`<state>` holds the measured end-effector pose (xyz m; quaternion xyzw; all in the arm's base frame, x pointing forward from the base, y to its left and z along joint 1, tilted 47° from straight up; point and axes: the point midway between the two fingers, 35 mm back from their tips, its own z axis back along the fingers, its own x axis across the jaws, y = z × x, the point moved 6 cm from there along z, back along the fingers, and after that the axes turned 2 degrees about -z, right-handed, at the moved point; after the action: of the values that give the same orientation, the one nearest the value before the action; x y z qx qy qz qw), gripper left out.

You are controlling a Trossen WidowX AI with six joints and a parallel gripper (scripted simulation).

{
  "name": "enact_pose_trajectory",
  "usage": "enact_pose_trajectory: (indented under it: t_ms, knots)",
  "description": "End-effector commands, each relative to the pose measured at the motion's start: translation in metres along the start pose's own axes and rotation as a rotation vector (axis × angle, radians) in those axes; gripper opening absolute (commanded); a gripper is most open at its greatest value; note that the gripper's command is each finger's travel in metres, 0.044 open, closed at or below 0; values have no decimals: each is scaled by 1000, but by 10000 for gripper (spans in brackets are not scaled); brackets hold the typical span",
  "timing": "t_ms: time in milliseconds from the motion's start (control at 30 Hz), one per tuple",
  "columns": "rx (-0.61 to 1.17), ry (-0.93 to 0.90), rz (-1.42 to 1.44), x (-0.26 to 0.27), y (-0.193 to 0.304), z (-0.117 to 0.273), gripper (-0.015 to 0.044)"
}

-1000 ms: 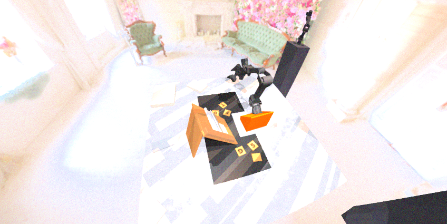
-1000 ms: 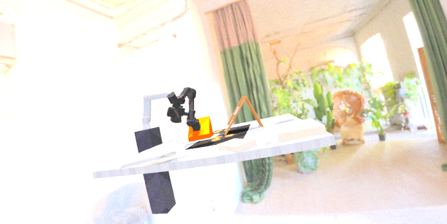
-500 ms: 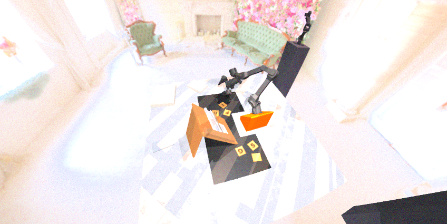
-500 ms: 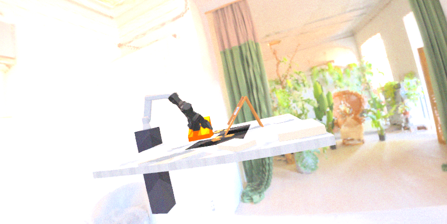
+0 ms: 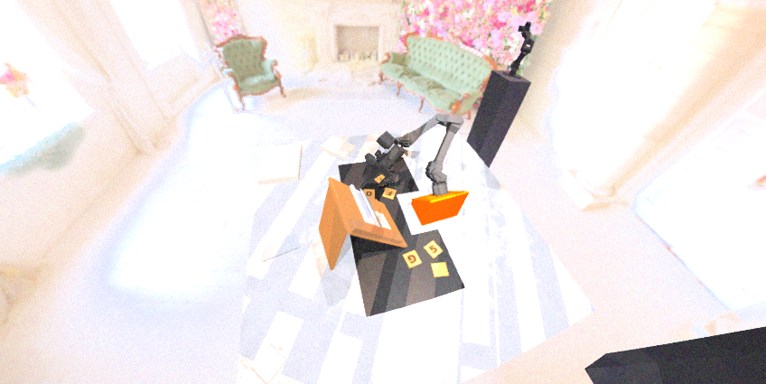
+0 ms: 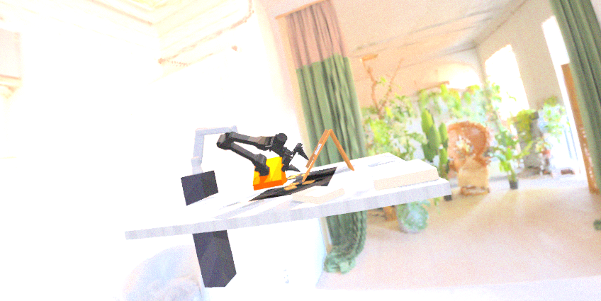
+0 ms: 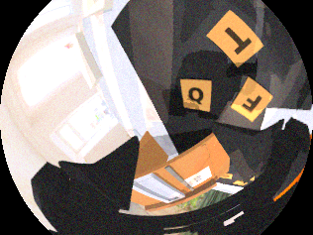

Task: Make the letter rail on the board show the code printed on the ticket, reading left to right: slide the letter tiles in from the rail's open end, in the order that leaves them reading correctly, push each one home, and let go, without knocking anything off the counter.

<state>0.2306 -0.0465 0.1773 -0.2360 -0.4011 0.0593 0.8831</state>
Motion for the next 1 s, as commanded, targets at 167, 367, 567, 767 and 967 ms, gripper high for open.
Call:
enact_pose_trajectory:
  t_ms: [167, 367, 567, 767, 967]
  knots:
    - [82, 59, 795, -22, 92, 6, 440]
    - [68, 24, 1327, -43, 134, 23, 440]
    - [-39, -58, 1845, -66, 165, 47, 440]
    - [-158, -125, 2128, -79, 178, 62, 440]
    - [-158, -125, 2128, -79, 178, 62, 440]
